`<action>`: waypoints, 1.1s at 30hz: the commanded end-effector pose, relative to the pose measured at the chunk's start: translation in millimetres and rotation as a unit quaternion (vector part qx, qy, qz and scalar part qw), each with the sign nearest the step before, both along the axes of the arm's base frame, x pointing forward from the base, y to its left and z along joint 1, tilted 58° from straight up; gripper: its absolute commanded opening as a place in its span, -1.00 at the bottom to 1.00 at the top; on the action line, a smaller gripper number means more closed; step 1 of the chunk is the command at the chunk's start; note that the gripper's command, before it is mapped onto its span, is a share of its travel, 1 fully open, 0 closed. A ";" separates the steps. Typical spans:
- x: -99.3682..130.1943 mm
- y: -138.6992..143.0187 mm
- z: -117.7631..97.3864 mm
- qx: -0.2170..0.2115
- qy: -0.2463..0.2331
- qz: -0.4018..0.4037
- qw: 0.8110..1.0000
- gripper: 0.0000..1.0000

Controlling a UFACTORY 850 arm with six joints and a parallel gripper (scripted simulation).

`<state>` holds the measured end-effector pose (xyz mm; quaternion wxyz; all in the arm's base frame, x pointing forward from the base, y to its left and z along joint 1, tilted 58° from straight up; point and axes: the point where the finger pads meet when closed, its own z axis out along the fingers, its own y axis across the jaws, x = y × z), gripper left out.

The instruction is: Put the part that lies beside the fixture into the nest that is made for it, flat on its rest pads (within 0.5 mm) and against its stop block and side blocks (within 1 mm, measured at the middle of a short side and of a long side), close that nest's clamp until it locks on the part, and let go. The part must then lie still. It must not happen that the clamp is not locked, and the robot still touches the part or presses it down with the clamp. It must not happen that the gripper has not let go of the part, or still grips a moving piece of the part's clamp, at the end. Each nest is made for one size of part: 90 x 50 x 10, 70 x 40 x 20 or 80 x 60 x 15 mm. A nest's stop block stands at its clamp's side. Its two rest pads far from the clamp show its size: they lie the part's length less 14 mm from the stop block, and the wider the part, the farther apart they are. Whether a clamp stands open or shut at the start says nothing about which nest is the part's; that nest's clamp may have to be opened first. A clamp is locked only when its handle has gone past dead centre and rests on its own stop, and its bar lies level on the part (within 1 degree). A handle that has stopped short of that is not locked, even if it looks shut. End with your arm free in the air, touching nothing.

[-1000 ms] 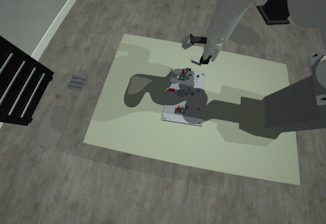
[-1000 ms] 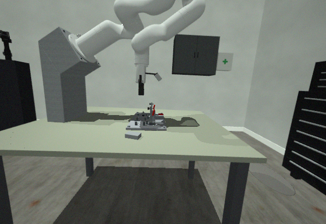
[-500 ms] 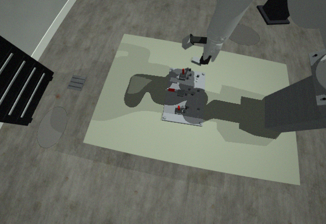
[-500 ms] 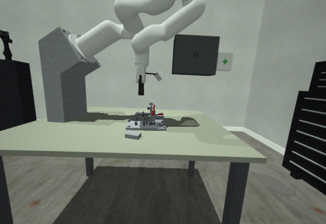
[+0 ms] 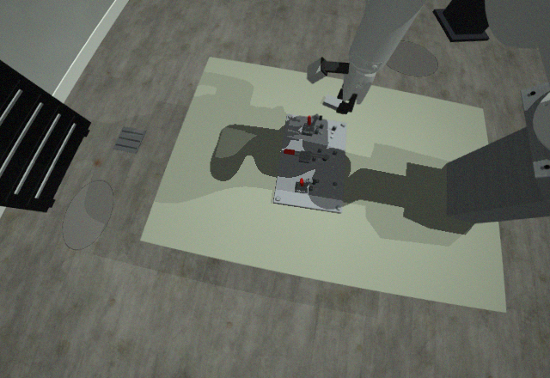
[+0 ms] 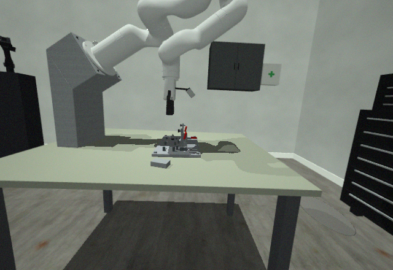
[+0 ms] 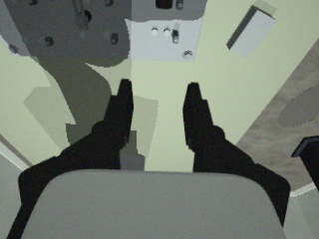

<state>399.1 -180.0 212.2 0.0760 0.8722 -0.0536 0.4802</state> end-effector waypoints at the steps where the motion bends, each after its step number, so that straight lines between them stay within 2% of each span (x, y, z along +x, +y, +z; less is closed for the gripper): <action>1: -0.2 0.1 0.0 0.000 0.000 0.000 1.000 -0.05; 18: -0.2 0.1 0.0 0.000 0.000 0.000 1.000 -0.05; 19: -0.2 0.1 0.0 0.000 0.000 0.000 1.000 1.00; 33: -0.2 0.1 0.0 0.000 0.000 0.000 1.000 1.00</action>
